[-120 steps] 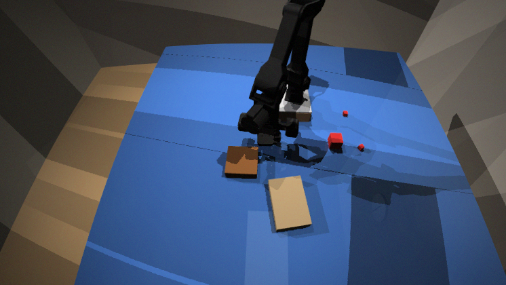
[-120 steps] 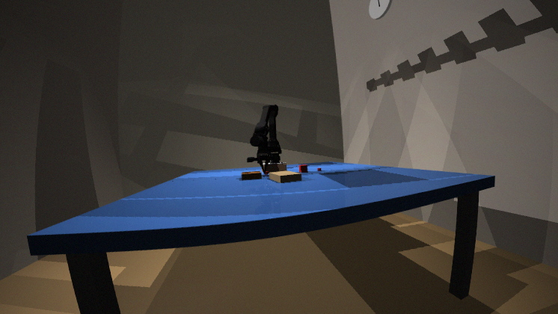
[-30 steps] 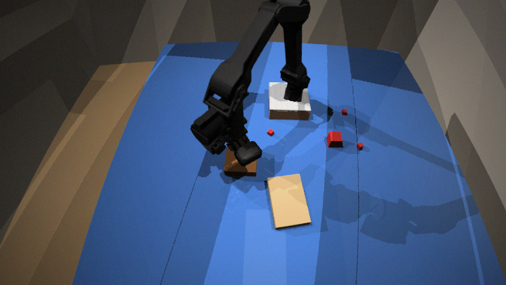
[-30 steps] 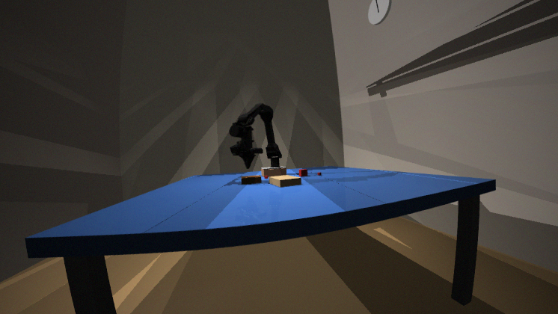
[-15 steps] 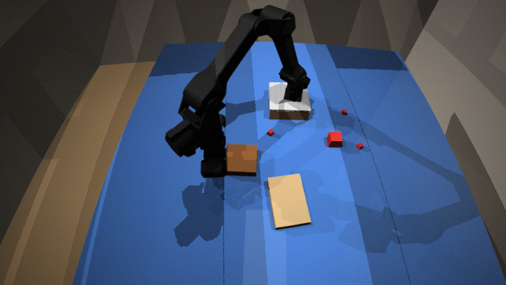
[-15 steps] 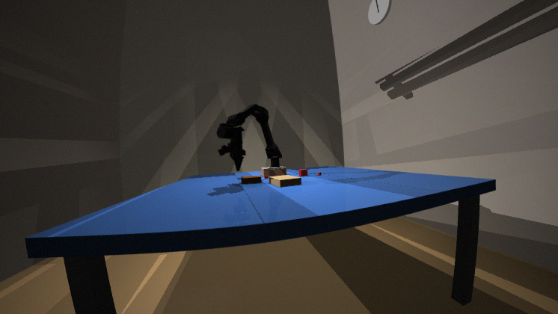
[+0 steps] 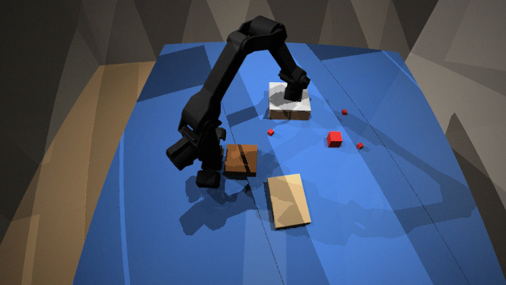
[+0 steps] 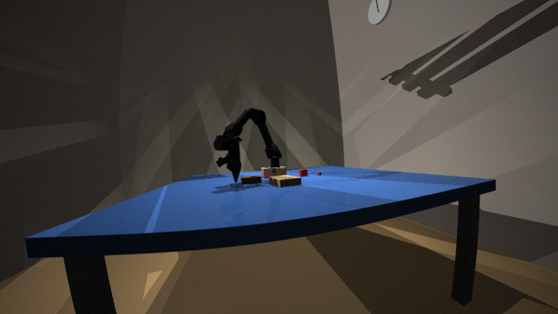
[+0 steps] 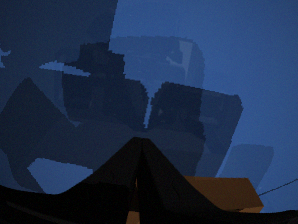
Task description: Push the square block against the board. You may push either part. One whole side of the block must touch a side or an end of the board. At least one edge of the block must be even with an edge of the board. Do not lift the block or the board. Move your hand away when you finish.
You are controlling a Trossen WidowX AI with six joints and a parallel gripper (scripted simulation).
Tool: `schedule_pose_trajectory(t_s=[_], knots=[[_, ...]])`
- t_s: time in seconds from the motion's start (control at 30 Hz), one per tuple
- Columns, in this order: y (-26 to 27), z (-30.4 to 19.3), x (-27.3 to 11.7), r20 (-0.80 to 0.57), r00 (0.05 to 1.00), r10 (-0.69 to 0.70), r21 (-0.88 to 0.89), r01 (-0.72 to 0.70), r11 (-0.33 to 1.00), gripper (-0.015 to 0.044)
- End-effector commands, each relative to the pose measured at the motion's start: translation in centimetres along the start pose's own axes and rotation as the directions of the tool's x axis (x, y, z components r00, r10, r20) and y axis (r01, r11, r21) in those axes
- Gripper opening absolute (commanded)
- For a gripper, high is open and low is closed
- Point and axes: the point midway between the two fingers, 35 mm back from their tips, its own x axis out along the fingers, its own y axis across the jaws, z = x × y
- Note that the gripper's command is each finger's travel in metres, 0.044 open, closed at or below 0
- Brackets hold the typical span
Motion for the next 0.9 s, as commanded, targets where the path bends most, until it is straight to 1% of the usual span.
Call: schedule_pose_trajectory(t_s=[0.0, 0.87], knots=[[-0.1, 0.0, 0.8, 0.003, 1.000, -0.005, 0.006, 0.005, 1.000, 0.0000], [0.1, -2.1, 0.8, 0.000, 1.000, -0.004, 0.006, 0.004, 1.000, 0.0000]])
